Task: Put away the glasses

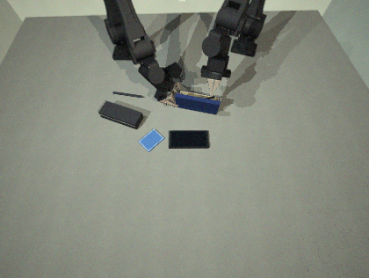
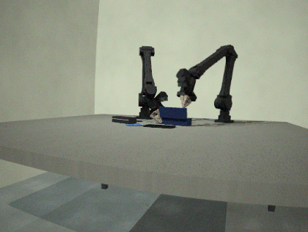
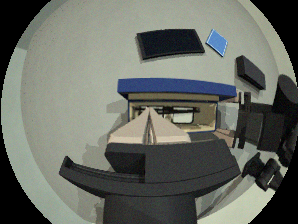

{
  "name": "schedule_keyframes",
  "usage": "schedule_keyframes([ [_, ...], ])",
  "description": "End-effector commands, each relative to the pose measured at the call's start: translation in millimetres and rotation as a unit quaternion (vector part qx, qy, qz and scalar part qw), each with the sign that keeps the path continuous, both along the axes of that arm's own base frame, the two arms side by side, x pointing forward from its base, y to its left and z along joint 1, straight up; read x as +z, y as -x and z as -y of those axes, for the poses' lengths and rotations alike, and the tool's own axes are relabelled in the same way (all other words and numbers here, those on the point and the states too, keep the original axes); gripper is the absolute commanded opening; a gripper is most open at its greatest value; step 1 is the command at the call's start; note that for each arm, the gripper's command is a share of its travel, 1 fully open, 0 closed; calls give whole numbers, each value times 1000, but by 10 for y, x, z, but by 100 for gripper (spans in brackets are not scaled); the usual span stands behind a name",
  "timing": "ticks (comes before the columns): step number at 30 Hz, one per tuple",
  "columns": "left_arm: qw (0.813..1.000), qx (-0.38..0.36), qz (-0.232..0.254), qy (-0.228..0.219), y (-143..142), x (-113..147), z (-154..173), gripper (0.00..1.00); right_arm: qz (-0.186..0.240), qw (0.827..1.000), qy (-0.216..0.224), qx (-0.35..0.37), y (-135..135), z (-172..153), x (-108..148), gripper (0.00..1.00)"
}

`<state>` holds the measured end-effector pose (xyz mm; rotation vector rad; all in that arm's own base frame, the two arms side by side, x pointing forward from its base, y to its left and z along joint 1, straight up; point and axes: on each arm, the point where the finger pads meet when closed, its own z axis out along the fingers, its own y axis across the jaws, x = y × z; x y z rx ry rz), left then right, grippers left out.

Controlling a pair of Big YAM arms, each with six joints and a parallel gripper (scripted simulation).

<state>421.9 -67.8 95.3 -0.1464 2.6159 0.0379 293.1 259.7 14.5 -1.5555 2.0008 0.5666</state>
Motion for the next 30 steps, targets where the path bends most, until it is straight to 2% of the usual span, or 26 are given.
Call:
schedule_keyframes([
  [1, 1000, -2, -1, -3, -33, -112, -41, 0, 39, 999, -24, -4, -316, -135, 272, 57],
  [4, 1000, -2, -1, -3, -33, -122, -44, 0, 39, 999, -24, -4, -316, -135, 272, 57],
  [5, 1000, -5, 10, -1, -124, -31, 0, 0, 39, 999, -24, -4, -316, -135, 272, 57],
  [6, 1000, -2, -3, -3, -16, -153, -52, 0, 39, 999, -24, -4, -316, -135, 272, 57],
  [19, 1000, -2, -3, -3, -20, -271, -89, 0, 39, 999, -24, -4, -316, -135, 272, 57],
  [22, 1000, -4, 5, -2, -85, -213, -54, 0, 39, 999, -24, -4, -316, -135, 272, 57],
  [23, 1000, -2, -4, -3, -4, -305, -97, 0, 39, 999, -24, -4, -316, -135, 272, 57],
  [30, 1000, -2, -3, -3, -11, -359, -115, 0, 39, 999, -24, -4, -316, -135, 272, 57],
])
